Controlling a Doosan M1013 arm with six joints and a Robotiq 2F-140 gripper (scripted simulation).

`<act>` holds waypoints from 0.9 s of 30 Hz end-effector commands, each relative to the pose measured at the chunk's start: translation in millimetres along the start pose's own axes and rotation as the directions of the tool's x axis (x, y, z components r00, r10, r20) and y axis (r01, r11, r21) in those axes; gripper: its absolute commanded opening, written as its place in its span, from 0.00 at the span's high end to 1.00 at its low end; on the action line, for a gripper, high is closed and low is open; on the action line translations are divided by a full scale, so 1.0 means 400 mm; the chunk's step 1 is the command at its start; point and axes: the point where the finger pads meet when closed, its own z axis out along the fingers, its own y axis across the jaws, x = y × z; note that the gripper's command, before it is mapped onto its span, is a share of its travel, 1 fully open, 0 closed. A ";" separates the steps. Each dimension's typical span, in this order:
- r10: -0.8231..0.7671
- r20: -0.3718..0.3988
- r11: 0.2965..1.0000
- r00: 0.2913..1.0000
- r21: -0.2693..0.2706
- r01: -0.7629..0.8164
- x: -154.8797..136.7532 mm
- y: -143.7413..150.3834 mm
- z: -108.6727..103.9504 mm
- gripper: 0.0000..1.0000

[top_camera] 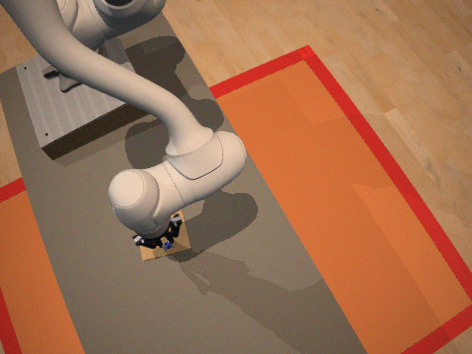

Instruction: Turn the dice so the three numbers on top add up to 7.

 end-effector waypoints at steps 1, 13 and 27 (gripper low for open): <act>0.000 0.000 1.000 1.000 0.000 0.000 0.000 0.000 0.000 0.93; 0.000 0.000 1.000 1.000 0.000 0.000 0.000 0.000 0.000 0.89; 0.000 0.000 1.000 1.000 0.000 0.000 0.000 0.000 0.000 0.81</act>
